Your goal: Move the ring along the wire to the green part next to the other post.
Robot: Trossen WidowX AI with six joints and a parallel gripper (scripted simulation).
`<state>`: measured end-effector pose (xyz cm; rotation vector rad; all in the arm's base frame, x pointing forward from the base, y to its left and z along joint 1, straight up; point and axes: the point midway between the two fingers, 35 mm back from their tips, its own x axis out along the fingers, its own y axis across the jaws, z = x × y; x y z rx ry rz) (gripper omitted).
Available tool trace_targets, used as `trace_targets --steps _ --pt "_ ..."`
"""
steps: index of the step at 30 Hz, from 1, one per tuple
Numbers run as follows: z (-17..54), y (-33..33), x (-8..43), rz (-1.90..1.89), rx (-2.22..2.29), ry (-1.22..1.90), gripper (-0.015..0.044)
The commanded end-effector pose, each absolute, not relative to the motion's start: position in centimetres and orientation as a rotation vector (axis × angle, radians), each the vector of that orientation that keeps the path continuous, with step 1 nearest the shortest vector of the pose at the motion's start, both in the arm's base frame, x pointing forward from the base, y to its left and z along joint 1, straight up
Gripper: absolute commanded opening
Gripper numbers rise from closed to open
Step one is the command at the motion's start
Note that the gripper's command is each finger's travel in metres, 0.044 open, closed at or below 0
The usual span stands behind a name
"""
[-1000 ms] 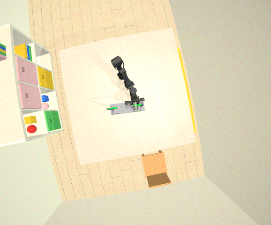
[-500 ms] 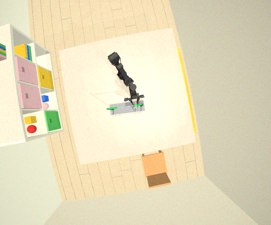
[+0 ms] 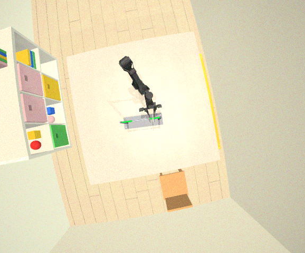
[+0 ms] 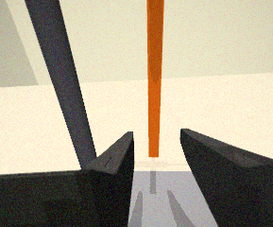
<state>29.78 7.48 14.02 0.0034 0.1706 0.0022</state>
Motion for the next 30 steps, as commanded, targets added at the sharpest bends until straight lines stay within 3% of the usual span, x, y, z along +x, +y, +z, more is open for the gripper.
trace_targets --steps 1,14,24,30 --pt "13.9 7.4 29.7 -0.002 0.008 0.173 0.0160" --pt "13.9 7.4 29.7 -0.002 0.008 0.173 0.0160" --pt "14.6 7.3 25.1 0.002 0.003 0.174 0.0423" --pt "14.6 7.3 25.0 0.002 0.003 0.174 0.0440"
